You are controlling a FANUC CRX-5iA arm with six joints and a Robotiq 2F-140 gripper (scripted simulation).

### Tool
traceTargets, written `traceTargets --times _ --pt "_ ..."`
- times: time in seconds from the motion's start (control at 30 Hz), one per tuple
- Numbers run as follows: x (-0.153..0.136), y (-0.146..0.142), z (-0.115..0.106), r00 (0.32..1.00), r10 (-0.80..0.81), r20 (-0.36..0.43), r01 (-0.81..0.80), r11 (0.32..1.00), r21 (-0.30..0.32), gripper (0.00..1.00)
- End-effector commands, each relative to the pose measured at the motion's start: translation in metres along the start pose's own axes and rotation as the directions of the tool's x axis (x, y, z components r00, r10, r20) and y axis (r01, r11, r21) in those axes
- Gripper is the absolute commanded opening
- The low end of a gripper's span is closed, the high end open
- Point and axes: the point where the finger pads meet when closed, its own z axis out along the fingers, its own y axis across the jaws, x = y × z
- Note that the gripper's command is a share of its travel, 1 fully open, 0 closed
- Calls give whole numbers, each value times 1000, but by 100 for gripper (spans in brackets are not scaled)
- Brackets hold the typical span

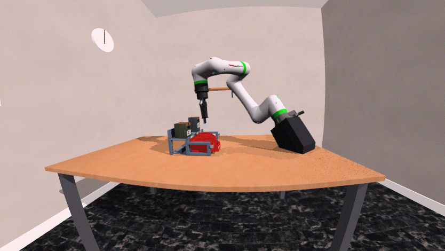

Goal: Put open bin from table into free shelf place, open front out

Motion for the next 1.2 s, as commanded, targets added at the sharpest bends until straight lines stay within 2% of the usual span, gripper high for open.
traceTargets --times 0.0,0.3,0.33,1.17 --pt "0 0 -1 1000 0 0 0 1000 0 6" --pt "0 0 -1 1000 0 0 0 1000 0 6" --pt "0 0 -1 1000 0 0 0 1000 0 0" --pt "0 0 -1 1000 0 0 0 1000 0 0"
